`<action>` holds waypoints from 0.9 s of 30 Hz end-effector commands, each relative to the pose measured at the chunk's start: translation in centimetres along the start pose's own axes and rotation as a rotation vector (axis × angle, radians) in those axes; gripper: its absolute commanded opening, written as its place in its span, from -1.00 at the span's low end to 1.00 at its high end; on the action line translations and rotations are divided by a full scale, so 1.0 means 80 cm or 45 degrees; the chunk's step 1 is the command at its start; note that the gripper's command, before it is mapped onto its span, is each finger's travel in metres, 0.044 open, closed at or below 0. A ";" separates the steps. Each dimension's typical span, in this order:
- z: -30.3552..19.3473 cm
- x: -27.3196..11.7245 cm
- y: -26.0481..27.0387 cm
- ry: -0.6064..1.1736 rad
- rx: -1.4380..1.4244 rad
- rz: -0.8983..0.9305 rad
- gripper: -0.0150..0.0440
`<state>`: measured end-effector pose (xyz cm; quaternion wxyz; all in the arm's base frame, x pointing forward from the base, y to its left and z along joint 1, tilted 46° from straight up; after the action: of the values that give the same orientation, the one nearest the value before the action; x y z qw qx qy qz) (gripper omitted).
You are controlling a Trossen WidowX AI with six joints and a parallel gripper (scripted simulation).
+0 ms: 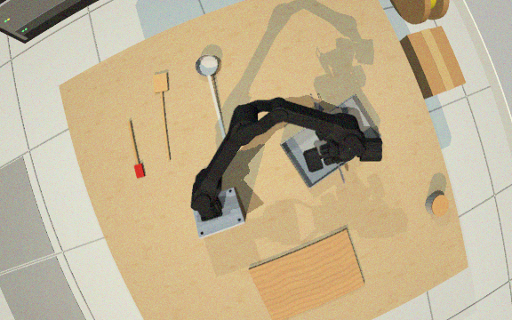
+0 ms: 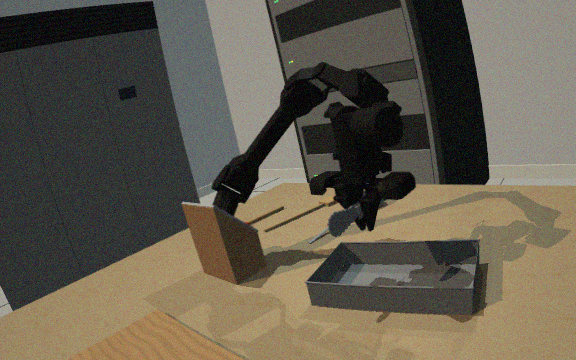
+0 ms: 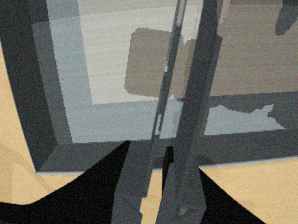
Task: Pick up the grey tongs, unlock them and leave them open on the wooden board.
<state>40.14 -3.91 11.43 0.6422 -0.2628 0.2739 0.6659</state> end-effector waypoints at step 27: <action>-0.119 -0.040 0.004 0.022 0.443 -0.027 -1.00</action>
<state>40.03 -10.77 8.15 0.6720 -0.1788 0.3624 0.6206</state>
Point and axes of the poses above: the point midway between the two fingers, 35 mm back from their tips, its own x axis out along the fingers, its own y axis across the jaws, z = x × y, the point moved 9 cm from there along -x, back along the fingers, and after that the axes turned 2 degrees about x, right-handed, at the moved point
